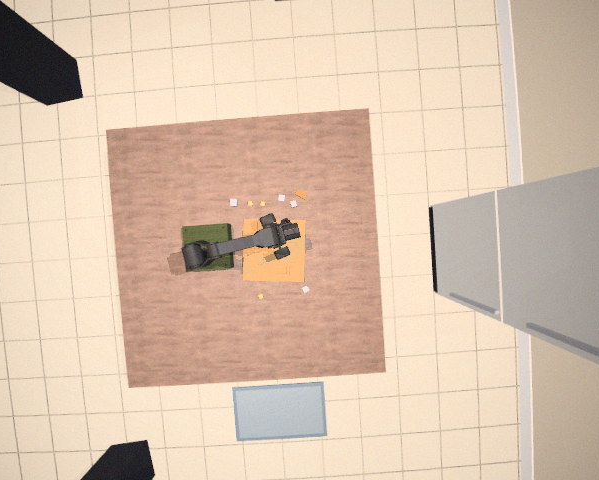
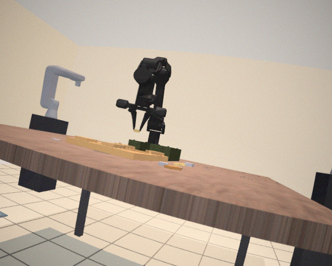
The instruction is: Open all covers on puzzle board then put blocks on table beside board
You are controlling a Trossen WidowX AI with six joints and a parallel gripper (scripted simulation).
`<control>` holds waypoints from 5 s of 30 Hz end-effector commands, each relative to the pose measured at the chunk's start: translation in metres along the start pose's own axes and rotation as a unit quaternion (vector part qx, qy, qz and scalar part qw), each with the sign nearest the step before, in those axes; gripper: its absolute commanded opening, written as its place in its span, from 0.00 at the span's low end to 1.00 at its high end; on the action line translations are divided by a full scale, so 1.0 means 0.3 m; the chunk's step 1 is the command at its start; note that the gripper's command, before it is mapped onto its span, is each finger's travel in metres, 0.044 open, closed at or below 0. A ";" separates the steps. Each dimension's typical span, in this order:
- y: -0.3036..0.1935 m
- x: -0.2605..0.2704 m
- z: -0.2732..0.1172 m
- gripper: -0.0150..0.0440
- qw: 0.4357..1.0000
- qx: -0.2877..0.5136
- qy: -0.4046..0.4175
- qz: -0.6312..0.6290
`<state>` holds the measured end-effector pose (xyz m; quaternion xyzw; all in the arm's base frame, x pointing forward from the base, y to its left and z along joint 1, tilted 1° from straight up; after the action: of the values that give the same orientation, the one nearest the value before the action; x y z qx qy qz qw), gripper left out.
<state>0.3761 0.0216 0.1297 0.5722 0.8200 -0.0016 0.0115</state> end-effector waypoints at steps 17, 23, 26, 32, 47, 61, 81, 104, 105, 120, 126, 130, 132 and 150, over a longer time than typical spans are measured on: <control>-0.098 -0.149 -0.046 0.39 1.000 -0.006 -0.001 0.001; -0.148 -0.211 -0.047 0.39 1.000 -0.005 -0.002 0.001; -0.175 -0.241 -0.047 0.39 1.000 -0.005 -0.002 0.001; -0.231 -0.296 -0.047 0.39 1.000 -0.004 -0.003 0.001; -0.390 -0.418 -0.048 0.39 1.000 -0.002 -0.004 0.001; -0.555 -0.503 -0.047 0.39 1.000 -0.001 -0.005 0.001; -0.807 -0.569 -0.043 0.39 1.000 0.003 -0.006 0.001; -0.913 -0.587 0.023 0.39 1.000 0.004 -0.007 0.001; -0.913 -0.587 0.029 0.39 1.000 0.004 -0.007 0.001; -0.912 -0.594 0.111 0.39 1.000 0.004 -0.007 0.001; -0.912 -0.595 0.144 0.39 1.000 0.004 -0.007 0.001; -0.913 -0.595 0.166 0.39 1.000 0.004 -0.007 0.001; -0.913 -0.595 0.177 0.39 1.000 0.004 -0.007 0.001; -0.917 -0.587 0.274 0.39 1.000 0.004 -0.007 0.001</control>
<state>0.1817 -0.2428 0.0583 0.5756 0.8172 -0.0149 0.0236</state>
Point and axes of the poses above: the point midway between the two fingers, 35 mm back from their tips, its own z axis out along the fingers, its own x axis across the jaws, y = z × x, the point moved 5 cm from there along -z, back along the fingers, and after that the axes turned 7 degrees about -z, right-handed, at the moved point
